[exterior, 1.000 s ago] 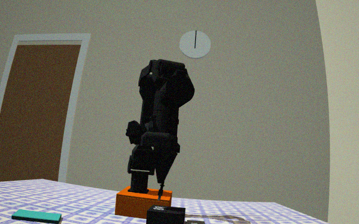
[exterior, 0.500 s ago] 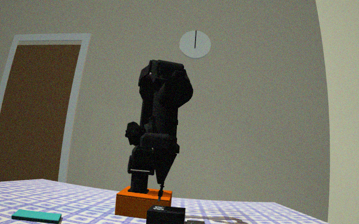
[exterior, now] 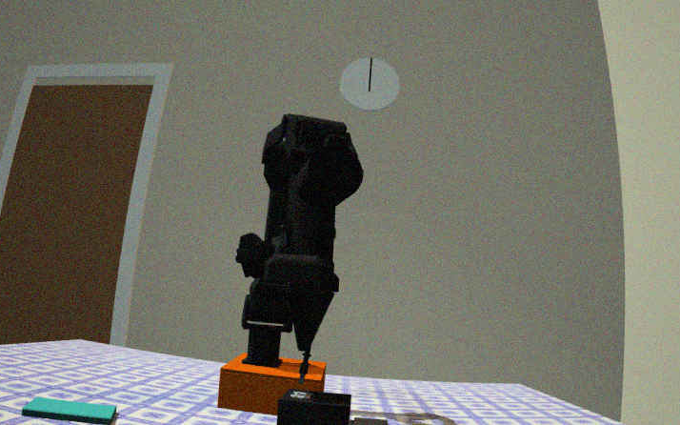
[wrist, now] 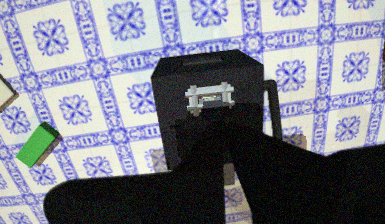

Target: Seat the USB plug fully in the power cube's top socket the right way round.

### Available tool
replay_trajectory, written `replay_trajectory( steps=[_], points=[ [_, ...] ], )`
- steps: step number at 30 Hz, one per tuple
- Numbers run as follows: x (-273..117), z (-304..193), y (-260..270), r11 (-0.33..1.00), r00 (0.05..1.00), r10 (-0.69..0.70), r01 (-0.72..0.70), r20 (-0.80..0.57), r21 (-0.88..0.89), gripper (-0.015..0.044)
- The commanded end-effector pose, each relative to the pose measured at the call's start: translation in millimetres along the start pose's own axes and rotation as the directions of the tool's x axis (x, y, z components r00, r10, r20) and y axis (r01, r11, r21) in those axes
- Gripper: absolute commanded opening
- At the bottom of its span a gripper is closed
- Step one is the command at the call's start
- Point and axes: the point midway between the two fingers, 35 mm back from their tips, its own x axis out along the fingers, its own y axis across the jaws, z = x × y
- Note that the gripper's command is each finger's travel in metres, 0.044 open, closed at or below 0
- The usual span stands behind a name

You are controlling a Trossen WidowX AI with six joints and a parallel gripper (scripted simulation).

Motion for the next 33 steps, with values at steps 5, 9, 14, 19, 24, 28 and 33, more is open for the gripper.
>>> replay_trajectory(
  steps=[5, 9, 14, 19, 24, 28, 33],
  points=[
    [0.9, -0.4, -0.1, 1.0, 1.0, 0.0, 0.0, -0.01, -0.004, 0.0],
    [1.4, -0.2, -0.1, 1.0, 1.0, 0.0, 0.0, -0.013, -0.005, 0.0],
    [2.0, 0.0, -0.1, 1.0, 1.0, 0.0, 0.0, -0.016, -0.005, 0.0],
    [2.6, 0.2, -0.1, 1.0, 1.0, 0.0, 0.0, -0.02, -0.006, 0.0],
    [3.2, 0.4, -0.1, 1.0, 1.0, 0.0, -0.001, -0.023, -0.007, 0.0],
    [3.7, 0.5, 0.0, 1.0, 1.0, 0.0, -0.001, -0.026, -0.007, 0.0],
    [4.3, 0.7, 0.0, 1.0, 1.0, 0.0, -0.001, -0.029, -0.008, 0.0]
  ],
)
